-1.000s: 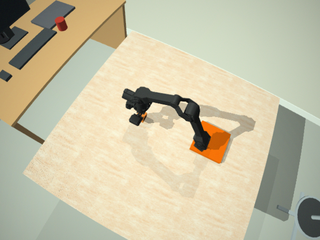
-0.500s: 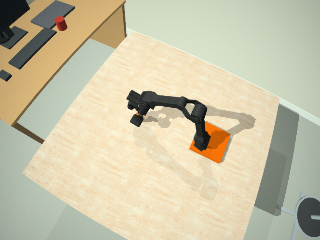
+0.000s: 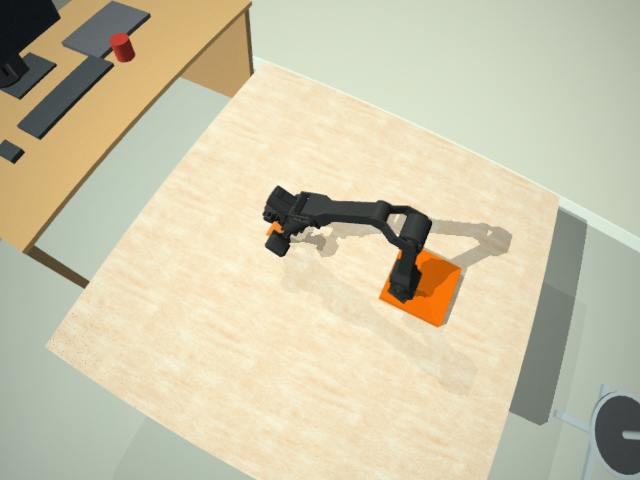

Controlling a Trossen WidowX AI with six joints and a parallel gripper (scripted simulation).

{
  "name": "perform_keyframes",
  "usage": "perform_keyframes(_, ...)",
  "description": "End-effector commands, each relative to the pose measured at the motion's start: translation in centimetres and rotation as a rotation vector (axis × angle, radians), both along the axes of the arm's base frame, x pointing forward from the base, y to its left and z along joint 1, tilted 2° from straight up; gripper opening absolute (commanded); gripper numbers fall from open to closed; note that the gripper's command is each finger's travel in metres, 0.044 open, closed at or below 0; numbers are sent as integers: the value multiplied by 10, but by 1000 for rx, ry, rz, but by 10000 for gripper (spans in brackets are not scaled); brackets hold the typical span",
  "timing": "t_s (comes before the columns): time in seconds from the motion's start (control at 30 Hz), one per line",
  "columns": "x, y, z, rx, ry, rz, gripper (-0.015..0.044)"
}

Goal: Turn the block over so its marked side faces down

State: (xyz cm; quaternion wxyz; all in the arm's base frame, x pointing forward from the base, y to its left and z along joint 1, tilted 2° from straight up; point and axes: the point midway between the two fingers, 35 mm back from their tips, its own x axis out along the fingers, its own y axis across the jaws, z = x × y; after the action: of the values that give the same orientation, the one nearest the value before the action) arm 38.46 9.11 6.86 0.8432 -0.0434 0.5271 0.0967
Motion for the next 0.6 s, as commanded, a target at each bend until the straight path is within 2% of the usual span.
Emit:
perform_keyframes(0.0,-2,-1,3,14,-67,-6,0)
perform_keyframes(0.3,-2,-1,2,23,-111,-8,0)
perform_keyframes(0.57,7,2,-14,48,-236,-10,0)
